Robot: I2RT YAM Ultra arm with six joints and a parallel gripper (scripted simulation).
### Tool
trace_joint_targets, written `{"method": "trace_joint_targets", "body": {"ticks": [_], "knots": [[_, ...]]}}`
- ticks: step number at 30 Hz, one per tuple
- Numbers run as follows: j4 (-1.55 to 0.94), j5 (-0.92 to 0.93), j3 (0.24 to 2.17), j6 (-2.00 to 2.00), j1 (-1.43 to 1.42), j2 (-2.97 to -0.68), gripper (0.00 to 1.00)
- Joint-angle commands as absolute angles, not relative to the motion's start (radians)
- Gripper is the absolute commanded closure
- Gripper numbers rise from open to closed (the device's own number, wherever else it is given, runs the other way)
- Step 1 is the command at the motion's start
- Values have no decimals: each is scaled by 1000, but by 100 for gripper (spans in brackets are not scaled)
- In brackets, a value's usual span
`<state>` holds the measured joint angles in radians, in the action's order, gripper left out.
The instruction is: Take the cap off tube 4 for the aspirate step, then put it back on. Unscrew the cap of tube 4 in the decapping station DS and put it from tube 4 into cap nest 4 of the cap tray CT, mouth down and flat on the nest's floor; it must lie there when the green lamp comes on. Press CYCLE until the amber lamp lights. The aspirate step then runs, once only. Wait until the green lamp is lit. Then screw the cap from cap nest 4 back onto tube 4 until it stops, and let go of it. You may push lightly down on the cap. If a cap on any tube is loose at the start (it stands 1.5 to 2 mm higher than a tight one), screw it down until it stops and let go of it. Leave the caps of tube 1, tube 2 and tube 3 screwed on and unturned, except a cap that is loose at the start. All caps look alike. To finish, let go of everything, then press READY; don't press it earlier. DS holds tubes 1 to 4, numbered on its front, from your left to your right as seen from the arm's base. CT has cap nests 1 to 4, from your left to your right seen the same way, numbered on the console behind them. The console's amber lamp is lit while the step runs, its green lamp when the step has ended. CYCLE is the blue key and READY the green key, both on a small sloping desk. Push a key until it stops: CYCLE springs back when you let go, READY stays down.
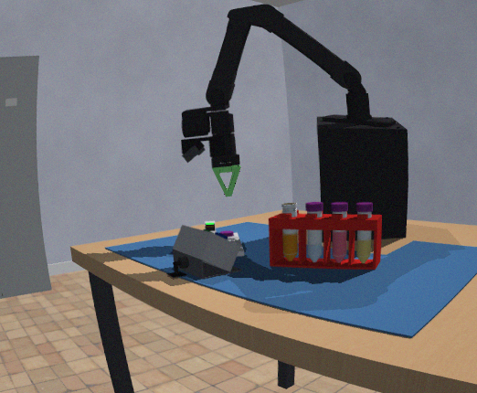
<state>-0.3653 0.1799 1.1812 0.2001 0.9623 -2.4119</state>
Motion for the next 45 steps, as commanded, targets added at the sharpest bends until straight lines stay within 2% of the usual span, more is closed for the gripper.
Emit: {"method": "trace_joint_targets", "body": {"ticks": [1,17,45], "knots": [[-311,180,1192,191,961,-2430,53],[-147,179,1286,153,923,-2681,53],[-133,179,1310,148,918,-2719,53]]}}
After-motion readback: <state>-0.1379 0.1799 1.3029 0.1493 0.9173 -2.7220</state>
